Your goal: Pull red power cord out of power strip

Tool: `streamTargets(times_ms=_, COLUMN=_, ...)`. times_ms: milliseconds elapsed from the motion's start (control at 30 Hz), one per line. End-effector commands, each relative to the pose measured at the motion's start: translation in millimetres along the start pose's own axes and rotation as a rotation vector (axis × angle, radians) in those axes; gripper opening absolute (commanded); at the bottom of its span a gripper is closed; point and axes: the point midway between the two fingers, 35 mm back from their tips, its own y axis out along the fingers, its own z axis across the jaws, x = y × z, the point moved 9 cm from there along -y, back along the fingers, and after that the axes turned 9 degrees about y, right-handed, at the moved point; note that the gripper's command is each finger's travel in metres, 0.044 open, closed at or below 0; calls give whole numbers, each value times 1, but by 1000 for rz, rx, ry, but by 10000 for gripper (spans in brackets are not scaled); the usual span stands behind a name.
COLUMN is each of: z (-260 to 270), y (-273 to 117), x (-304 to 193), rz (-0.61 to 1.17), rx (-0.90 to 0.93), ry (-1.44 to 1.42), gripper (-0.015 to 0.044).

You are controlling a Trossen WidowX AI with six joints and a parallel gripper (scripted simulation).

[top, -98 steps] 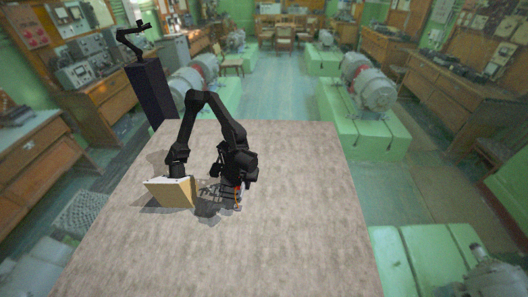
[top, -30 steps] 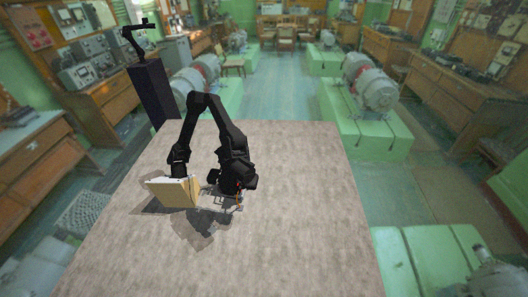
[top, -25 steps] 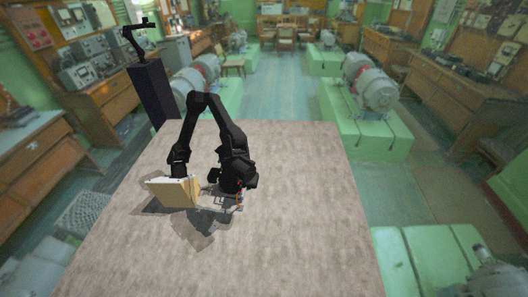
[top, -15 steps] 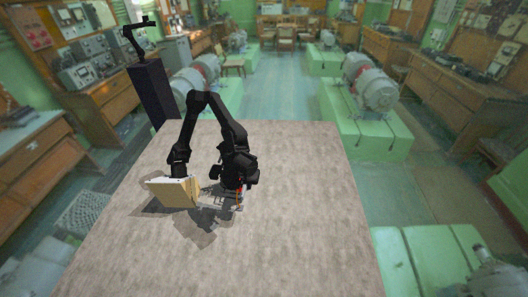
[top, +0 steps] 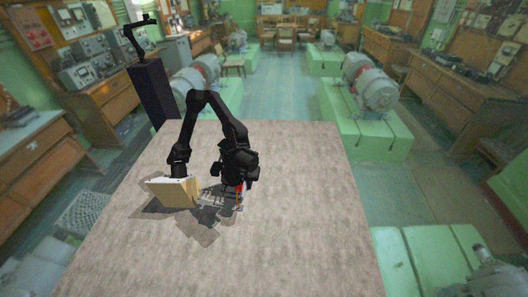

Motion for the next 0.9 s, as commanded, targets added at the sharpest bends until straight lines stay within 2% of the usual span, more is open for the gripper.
streamTargets(times_ms=0, z=-1, y=4, x=-1, rz=6, rx=-3, ry=5, gripper=160)
streamTargets(times_ms=333, z=-1, y=13, x=-1, rz=6, rx=-3, ry=5, gripper=160)
streamTargets(times_ms=467, z=0, y=10, x=-1, rz=0, rx=1, ry=-1, gripper=55)
streamTargets(times_ms=733, z=0, y=10, x=-1, rz=0, rx=1, ry=-1, gripper=2)
streamTargets(times_ms=867, z=1, y=10, x=2, rz=0, rx=1, ry=-1, gripper=0)
